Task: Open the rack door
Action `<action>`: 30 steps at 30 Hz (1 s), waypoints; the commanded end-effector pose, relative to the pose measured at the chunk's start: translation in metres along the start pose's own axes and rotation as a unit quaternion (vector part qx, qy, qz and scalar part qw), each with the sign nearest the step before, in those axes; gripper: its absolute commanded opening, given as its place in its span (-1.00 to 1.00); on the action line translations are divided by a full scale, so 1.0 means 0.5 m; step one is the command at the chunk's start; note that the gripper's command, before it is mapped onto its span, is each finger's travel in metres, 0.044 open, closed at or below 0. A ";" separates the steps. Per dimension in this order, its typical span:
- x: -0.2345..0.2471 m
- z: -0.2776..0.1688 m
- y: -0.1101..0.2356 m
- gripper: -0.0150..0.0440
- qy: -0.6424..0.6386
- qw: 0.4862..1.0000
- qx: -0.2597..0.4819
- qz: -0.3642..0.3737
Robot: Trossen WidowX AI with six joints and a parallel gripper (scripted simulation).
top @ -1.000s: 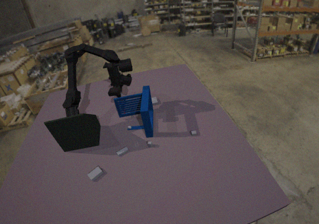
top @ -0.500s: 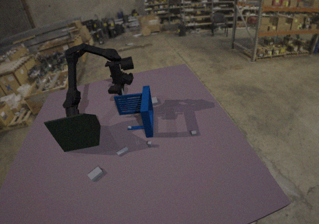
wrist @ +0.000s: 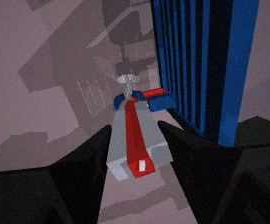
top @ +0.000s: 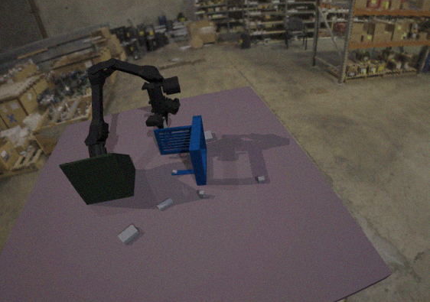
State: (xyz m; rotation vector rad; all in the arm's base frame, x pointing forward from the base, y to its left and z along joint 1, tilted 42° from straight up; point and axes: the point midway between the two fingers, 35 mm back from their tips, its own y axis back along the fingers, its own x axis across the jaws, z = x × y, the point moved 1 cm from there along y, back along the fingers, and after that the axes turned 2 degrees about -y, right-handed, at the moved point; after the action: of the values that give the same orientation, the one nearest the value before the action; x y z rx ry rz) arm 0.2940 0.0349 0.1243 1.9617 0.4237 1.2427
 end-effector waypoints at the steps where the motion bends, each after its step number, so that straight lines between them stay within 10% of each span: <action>1: 0.000 0.001 0.000 0.49 -0.004 1.000 0.001 0.000; 30: 0.000 0.005 0.083 0.49 -0.004 1.000 0.000 -0.002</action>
State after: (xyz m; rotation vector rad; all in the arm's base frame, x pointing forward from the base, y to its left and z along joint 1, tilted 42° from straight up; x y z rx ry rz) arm 0.2908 0.0107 0.1511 1.9717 0.4207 1.2277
